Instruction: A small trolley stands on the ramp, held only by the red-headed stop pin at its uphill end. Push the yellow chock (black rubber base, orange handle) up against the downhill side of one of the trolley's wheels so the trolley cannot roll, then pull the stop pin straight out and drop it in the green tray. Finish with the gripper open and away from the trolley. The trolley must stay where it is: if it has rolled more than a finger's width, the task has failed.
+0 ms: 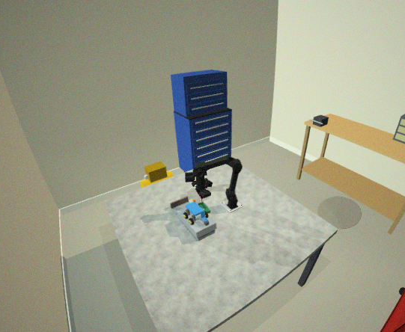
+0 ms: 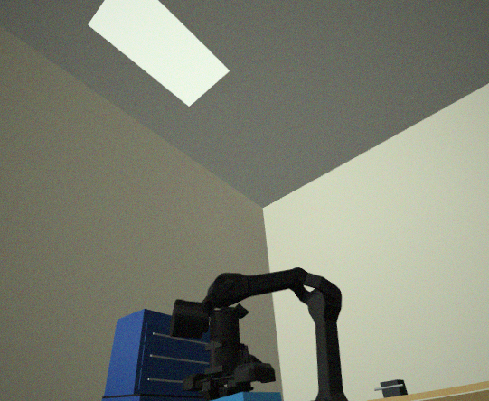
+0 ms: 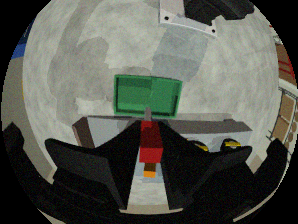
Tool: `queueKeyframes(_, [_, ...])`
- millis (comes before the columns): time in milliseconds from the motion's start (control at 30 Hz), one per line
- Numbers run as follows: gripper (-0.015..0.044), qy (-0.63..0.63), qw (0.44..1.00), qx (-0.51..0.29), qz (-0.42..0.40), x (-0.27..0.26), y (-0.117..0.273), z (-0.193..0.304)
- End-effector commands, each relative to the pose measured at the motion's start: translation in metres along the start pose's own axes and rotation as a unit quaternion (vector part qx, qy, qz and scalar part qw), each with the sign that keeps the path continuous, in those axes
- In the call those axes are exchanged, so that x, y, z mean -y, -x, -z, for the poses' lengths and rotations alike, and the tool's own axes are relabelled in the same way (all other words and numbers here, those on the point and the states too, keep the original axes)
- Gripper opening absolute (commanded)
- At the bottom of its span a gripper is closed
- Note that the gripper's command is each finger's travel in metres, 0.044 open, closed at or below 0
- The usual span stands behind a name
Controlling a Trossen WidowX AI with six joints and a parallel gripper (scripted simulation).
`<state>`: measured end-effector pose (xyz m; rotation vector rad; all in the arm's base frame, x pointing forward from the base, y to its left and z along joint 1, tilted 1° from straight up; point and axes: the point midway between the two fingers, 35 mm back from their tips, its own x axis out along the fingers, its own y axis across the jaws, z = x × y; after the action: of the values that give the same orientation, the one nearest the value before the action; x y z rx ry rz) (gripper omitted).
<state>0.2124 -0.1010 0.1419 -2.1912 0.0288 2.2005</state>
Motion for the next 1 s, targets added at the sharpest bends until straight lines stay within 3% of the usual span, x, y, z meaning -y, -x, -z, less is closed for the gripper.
queueKeyframes(0, [0.0000,-0.003,1.000,-0.002,-0.016,-0.001,-0.002,-0.001])
queueKeyframes(300, [0.0000,-0.004,0.997,-0.001,-0.083,-0.009,-0.027,0.000])
queueKeyframes(800, [0.0000,-0.004,0.996,-0.001,-0.090,-0.029,-0.063,-0.002])
queueKeyframes(967, [0.0131,-0.004,0.996,-0.001,-0.090,-0.027,-0.063,-0.002])
